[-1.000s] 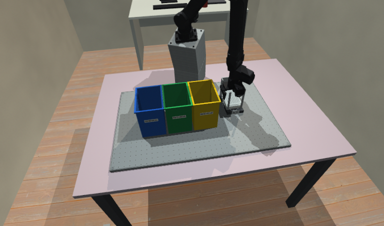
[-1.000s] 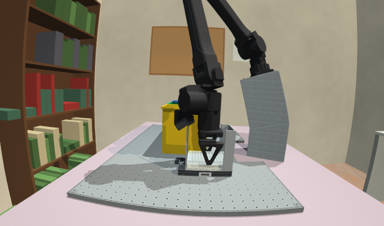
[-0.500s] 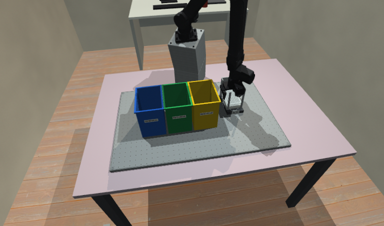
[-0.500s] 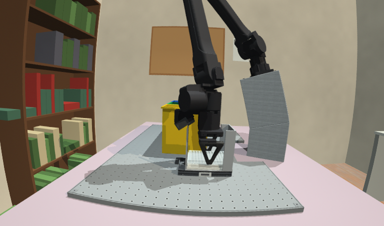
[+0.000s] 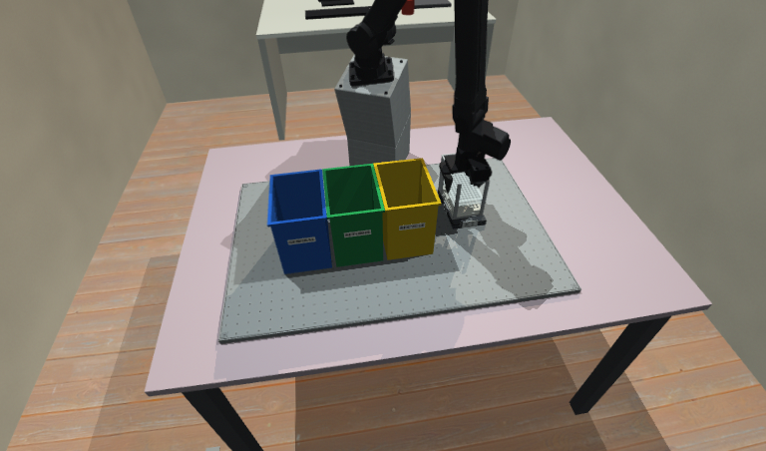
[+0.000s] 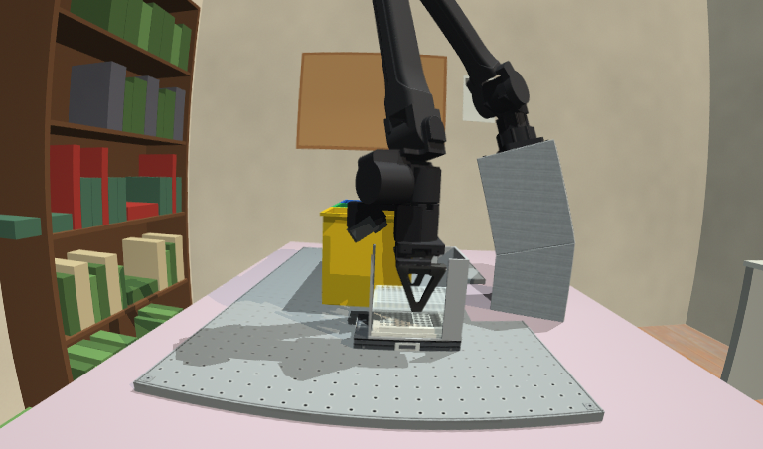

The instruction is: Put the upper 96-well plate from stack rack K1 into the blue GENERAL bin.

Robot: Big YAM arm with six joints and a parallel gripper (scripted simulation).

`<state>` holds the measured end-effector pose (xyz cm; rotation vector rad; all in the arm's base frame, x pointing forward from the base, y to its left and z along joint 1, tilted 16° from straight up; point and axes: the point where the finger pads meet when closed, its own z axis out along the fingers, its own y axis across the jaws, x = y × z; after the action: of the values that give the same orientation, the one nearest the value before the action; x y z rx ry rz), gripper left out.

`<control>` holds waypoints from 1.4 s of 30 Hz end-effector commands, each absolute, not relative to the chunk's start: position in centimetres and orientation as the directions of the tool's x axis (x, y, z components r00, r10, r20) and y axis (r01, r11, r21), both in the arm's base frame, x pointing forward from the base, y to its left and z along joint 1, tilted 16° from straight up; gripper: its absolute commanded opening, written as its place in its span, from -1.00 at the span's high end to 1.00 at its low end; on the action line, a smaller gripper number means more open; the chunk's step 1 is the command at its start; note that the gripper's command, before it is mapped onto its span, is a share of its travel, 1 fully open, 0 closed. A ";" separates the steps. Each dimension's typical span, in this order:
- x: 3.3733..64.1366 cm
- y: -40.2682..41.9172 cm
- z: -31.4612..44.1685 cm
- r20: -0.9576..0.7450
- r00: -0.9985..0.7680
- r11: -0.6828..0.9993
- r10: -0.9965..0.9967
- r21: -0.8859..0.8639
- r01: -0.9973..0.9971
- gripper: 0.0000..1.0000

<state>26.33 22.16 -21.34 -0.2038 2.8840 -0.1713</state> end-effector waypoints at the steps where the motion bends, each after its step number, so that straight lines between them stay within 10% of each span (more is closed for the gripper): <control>1: 26.0 22.7 -20.2 -0.238 -0.959 0.984 -0.155 -0.128 -0.127 1.00; 42: 24.4 23.2 -14.3 -0.238 -0.959 0.984 -0.155 -0.128 -0.127 1.00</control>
<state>24.78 22.81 -15.39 -0.2046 2.8838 -0.1717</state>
